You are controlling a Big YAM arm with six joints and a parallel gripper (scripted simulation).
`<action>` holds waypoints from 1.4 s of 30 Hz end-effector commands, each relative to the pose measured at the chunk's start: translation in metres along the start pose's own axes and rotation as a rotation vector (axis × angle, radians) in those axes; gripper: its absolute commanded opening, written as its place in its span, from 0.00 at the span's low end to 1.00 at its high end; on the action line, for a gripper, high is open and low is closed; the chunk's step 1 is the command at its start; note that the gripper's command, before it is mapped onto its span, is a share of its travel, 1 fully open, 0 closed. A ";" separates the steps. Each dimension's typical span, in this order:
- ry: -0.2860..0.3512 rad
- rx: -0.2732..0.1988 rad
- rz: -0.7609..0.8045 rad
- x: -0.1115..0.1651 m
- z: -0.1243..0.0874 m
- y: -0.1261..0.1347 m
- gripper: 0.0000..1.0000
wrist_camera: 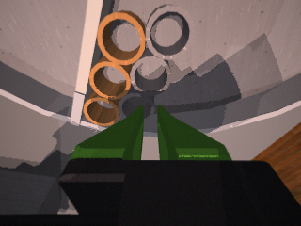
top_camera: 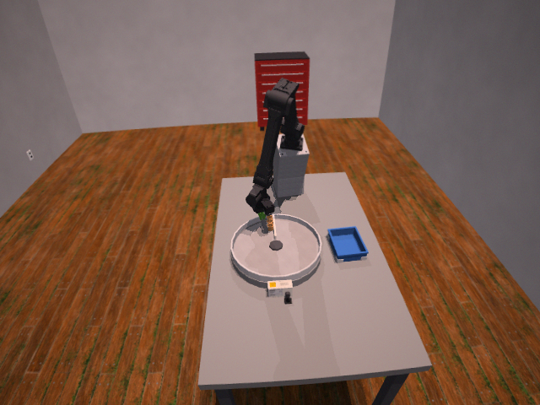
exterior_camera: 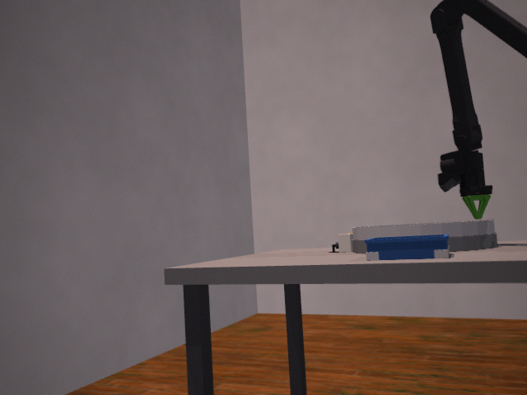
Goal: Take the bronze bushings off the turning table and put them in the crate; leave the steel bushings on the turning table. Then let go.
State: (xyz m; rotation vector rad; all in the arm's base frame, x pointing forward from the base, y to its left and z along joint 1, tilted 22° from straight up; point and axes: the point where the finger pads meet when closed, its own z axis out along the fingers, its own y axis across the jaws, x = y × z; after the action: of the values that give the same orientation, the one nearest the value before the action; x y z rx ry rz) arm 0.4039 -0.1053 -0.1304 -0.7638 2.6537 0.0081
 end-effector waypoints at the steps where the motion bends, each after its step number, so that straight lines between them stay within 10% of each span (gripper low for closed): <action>1: -0.012 0.009 -0.003 -0.008 0.000 -0.001 0.13; 42: -0.012 0.010 0.000 -0.007 0.010 -0.001 0.13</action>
State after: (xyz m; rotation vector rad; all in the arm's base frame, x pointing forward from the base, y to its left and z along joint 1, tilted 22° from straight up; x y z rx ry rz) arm 0.4076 -0.1035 -0.1418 -0.7647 2.6535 0.0081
